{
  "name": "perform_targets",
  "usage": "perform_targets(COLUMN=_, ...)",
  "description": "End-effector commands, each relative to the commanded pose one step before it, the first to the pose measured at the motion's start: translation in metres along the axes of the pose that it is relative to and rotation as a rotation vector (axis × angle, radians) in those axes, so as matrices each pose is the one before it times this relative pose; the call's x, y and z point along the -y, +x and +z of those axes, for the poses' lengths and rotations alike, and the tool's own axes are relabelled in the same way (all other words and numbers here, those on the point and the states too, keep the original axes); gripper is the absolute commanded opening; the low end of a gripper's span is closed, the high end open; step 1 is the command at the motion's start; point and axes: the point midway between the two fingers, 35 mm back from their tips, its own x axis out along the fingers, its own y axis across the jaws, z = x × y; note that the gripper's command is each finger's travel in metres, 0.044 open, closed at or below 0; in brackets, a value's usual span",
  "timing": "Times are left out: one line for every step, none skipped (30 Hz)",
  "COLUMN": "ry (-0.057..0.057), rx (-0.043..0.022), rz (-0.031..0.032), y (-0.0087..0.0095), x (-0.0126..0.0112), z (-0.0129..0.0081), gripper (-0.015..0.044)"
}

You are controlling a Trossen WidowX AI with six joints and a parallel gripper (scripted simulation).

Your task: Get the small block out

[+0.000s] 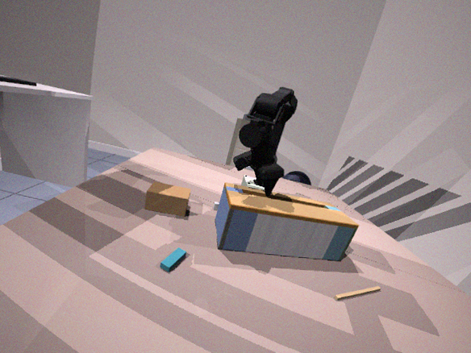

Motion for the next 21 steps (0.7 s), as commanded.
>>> perform_targets(ry=0.0072, rx=-0.00574, rz=-0.00113, y=0.00781, x=0.00049, z=0.00165, gripper=0.04)
perform_targets(ry=0.0, rx=-0.00001, rz=0.0, y=0.00154, x=0.0, z=0.00053, gripper=0.04)
perform_targets(ry=0.0, rx=-0.00001, rz=0.0, y=0.00154, x=0.00001, z=0.00052, gripper=0.04)
perform_targets(ry=0.0, rx=-0.00001, rz=0.0, y=0.00154, x=0.00002, z=0.00052, gripper=0.04)
perform_targets(ry=0.0, rx=-0.00001, rz=0.0, y=0.00154, x=0.00002, z=0.00051, gripper=0.04)
perform_targets(ry=0.0, rx=-0.00001, rz=0.0, y=0.00155, x=0.00003, z=0.00051, gripper=0.04)
perform_targets(ry=0.0, rx=-0.00001, rz=0.0, y=0.00155, x=0.00004, z=0.0005, gripper=0.04)
perform_targets(ry=0.0, rx=-0.00001, rz=0.0, y=0.00155, x=0.00005, z=0.0005, gripper=0.04)
perform_targets(ry=0.0, rx=-0.00001, rz=0.0, y=0.00155, x=0.00006, z=0.00049, gripper=0.04)
perform_targets(ry=0.0, rx=-0.00001, rz=0.0, y=0.00155, x=0.00006, z=0.00049, gripper=0.04)
perform_targets(ry=0.0, rx=-0.00001, rz=0.0, y=0.00155, x=0.00007, z=0.00048, gripper=0.04)
perform_targets(ry=0.0, rx=-0.00001, rz=0.0, y=0.00155, x=0.00008, z=0.00048, gripper=0.04)
perform_targets(ry=0.0, rx=-0.00001, rz=-0.00001, y=0.00155, x=0.00009, z=0.00047, gripper=0.04)
perform_targets(ry=0.0, rx=-0.00001, rz=-0.00001, y=0.00155, x=0.0001, z=0.00047, gripper=0.04)
perform_targets(ry=0.0, rx=-0.00001, rz=-0.00001, y=0.00155, x=0.00011, z=0.00046, gripper=0.04)
perform_targets(ry=0.0, rx=-0.00001, rz=-0.00001, y=0.00155, x=0.00011, z=0.00046, gripper=0.04)
perform_targets(ry=0.0, rx=-0.00001, rz=-0.00001, y=0.00155, x=0.00012, z=0.00045, gripper=0.04)
perform_targets(ry=0.0, rx=-0.00001, rz=-0.00001, y=0.00155, x=0.00013, z=0.00045, gripper=0.04)
perform_targets(ry=0.0, rx=-0.00001, rz=-0.00001, y=0.00155, x=0.00014, z=0.00044, gripper=0.04)
perform_targets(ry=0.0, rx=-0.00001, rz=-0.00001, y=0.00155, x=0.00015, z=0.00044, gripper=0.04)
perform_targets(ry=0.0, rx=-0.00001, rz=-0.00001, y=0.00155, x=0.00016, z=0.00043, gripper=0.04)
